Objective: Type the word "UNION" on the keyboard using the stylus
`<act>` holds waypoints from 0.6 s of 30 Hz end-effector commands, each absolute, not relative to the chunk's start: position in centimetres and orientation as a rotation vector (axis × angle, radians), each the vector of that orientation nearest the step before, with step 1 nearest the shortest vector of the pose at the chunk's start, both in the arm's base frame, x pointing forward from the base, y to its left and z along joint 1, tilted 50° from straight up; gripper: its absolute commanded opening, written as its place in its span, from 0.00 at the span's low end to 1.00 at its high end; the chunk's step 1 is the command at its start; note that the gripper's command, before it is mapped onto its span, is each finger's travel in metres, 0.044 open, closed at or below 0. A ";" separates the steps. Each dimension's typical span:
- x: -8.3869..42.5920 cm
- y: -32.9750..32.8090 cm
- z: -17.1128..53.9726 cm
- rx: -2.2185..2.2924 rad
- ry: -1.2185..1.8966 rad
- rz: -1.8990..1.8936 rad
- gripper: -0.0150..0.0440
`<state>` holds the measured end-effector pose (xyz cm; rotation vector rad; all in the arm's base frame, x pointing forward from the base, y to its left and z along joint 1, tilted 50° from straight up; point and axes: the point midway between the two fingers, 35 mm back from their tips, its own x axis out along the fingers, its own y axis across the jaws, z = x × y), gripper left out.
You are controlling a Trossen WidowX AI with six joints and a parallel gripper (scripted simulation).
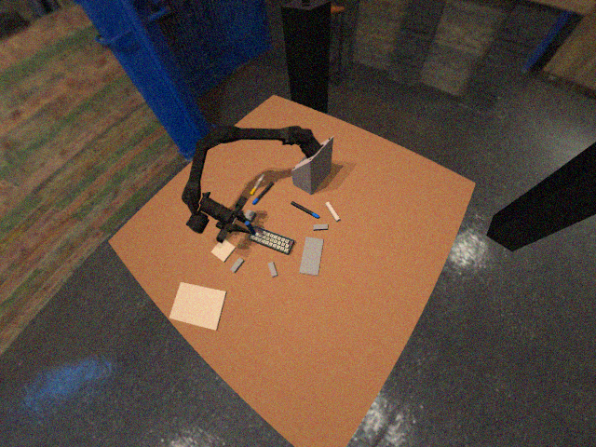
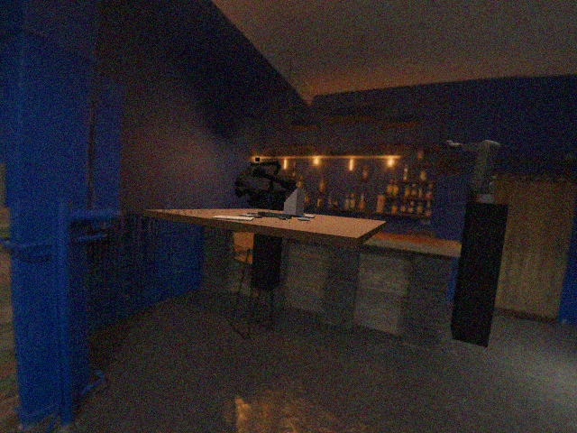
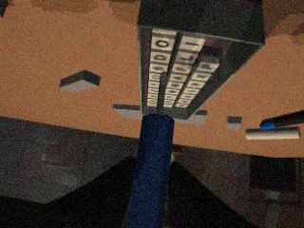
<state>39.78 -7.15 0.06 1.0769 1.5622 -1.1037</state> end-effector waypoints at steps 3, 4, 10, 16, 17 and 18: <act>39.9 -7.3 0.1 1.074 1.557 -1.099 0.25; 39.9 -7.3 0.1 1.074 1.557 -1.099 0.25; 39.9 -7.3 0.1 1.074 1.557 -1.099 0.25; 40.3 -7.3 0.1 1.074 1.557 -1.099 0.39; 40.3 -7.3 0.1 1.074 1.557 -1.099 0.39; 40.3 -7.3 0.1 1.074 1.557 -1.099 0.39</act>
